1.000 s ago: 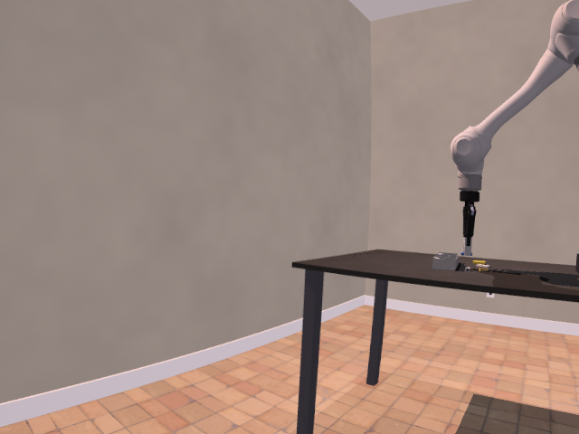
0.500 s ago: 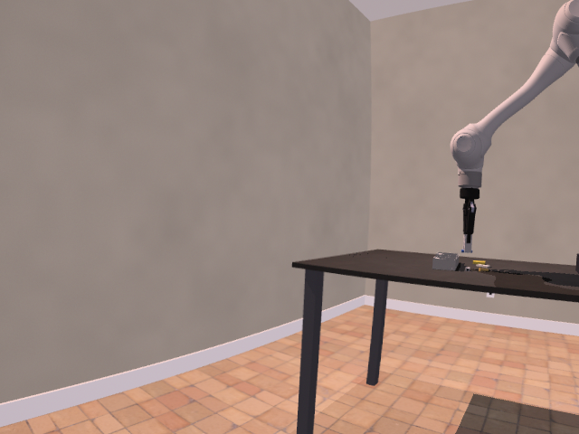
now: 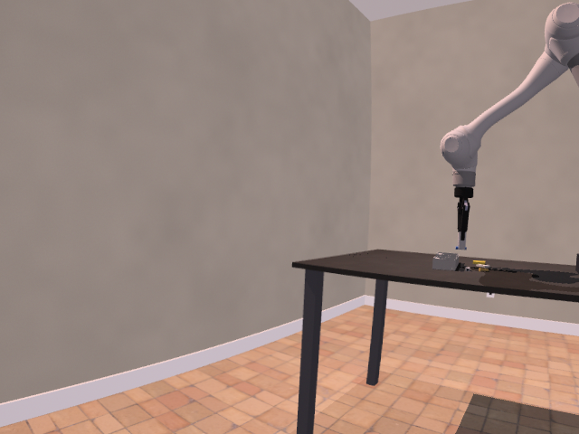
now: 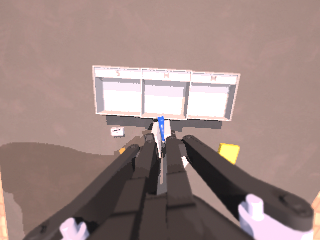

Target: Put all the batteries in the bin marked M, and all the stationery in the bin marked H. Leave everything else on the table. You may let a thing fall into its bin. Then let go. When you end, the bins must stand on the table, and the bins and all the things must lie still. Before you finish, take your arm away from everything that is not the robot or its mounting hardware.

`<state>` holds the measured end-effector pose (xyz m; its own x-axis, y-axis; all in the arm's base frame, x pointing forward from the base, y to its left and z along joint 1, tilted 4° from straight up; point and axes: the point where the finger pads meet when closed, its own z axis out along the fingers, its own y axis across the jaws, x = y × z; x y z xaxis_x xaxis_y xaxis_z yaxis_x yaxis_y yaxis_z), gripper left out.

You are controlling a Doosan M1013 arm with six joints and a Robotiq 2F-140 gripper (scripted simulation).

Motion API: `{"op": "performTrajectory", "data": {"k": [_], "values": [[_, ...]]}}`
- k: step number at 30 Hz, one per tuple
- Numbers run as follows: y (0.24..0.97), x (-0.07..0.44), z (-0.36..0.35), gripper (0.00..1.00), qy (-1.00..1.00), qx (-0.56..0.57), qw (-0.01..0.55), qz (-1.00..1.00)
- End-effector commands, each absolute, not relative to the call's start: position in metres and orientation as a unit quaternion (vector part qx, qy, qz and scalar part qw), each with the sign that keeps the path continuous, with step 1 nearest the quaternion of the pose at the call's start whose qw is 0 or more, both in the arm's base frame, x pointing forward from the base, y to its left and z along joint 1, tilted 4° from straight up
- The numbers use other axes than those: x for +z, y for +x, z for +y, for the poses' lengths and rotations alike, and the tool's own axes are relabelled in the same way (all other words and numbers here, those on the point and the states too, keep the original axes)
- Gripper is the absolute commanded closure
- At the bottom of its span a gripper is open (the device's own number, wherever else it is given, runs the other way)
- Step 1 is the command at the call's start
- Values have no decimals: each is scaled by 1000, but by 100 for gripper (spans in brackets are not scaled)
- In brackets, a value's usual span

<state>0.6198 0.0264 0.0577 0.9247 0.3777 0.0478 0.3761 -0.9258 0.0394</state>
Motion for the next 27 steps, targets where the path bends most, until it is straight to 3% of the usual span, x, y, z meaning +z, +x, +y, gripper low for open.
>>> {"op": "performTrajectory", "data": {"k": [1, 16, 27], "values": [[630, 58, 14, 97, 981, 27, 14, 192], [676, 62, -49, 97, 894, 22, 25, 447], [677, 62, -51, 97, 796, 15, 31, 605]]}}
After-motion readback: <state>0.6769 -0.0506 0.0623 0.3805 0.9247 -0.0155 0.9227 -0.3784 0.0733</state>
